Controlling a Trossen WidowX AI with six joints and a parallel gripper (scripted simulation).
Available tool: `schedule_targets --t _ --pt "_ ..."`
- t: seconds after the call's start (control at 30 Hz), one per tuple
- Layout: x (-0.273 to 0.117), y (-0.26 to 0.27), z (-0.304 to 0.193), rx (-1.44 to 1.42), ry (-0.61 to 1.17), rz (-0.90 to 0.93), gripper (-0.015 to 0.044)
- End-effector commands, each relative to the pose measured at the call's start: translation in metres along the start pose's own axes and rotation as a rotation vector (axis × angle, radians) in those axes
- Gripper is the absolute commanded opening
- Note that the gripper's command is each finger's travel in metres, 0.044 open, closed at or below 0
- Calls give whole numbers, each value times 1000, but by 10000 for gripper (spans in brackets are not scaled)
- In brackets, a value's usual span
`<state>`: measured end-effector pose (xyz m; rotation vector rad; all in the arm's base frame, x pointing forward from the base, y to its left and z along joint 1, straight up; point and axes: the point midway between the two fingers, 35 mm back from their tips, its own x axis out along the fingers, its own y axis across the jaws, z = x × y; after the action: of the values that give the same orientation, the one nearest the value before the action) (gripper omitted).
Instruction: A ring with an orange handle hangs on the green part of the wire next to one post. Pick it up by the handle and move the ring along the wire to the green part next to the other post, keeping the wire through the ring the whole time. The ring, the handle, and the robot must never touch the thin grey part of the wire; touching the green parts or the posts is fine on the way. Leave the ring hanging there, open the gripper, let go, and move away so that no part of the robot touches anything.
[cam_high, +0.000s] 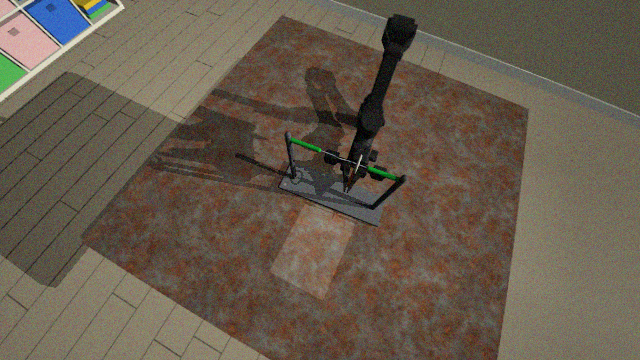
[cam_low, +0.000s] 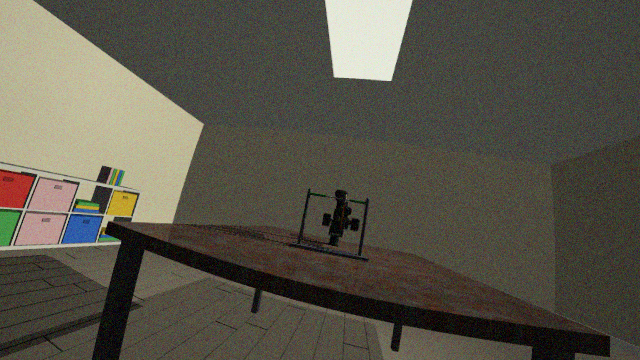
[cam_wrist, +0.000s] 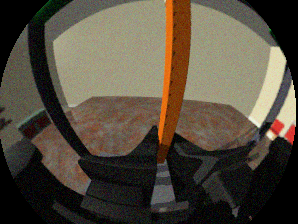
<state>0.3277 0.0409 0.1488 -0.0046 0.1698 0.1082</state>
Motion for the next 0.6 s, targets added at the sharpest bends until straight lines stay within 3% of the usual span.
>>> schedule_targets --t 0.0,0.57 --pt "0 3 0 2 2 -4 -150" --pt "1 20 0 -1 4 2 -150"
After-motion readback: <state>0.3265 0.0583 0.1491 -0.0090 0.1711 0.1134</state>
